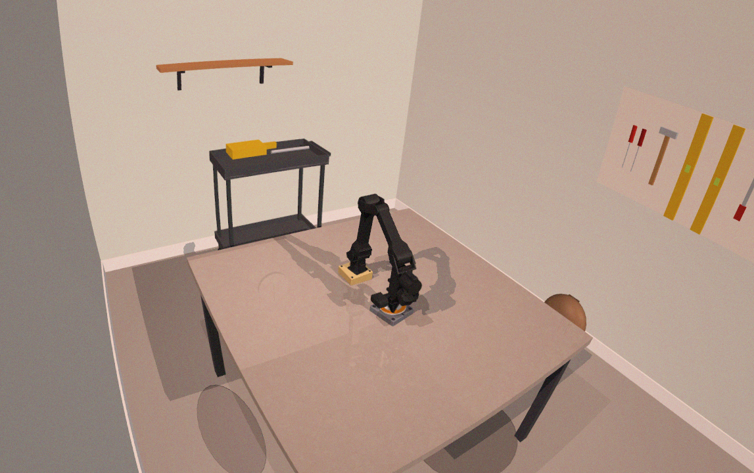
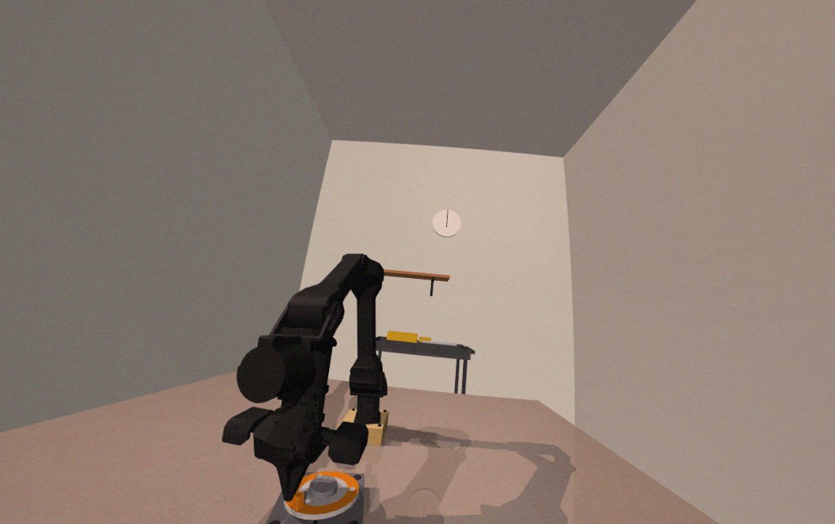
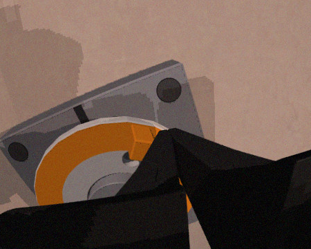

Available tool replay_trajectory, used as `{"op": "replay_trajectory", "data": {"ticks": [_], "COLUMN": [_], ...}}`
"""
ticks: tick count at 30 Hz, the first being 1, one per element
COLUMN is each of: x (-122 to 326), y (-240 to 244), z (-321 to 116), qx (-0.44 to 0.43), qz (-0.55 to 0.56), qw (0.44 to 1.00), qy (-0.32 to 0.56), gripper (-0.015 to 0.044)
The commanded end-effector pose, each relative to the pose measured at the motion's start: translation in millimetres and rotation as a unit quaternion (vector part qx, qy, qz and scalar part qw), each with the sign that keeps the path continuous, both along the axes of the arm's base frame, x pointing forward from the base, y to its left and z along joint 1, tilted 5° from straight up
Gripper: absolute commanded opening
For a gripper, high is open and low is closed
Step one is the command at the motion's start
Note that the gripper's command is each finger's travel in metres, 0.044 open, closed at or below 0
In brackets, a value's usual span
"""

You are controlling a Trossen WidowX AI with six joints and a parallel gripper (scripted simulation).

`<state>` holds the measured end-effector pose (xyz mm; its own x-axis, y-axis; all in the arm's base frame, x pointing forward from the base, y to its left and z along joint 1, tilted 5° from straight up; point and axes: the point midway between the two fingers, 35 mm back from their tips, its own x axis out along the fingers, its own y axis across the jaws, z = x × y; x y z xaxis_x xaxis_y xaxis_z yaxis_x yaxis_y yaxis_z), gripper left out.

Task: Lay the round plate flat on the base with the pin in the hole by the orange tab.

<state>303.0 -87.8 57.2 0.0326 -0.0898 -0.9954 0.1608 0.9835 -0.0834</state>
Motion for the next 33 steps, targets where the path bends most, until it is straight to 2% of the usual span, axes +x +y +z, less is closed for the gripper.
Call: {"op": "replay_trajectory", "data": {"ticks": [1,27,33], "x": [5,16,15], "y": [5,29,30], "z": [0,0,23], "qx": [0.002,0.003,0.003], "qz": [-0.001,-0.001,-0.001], "qw": [1.0,1.0,1.0], "qy": [-0.002,-0.002,-0.002], "gripper": [0.0,0.0,0.0]}}
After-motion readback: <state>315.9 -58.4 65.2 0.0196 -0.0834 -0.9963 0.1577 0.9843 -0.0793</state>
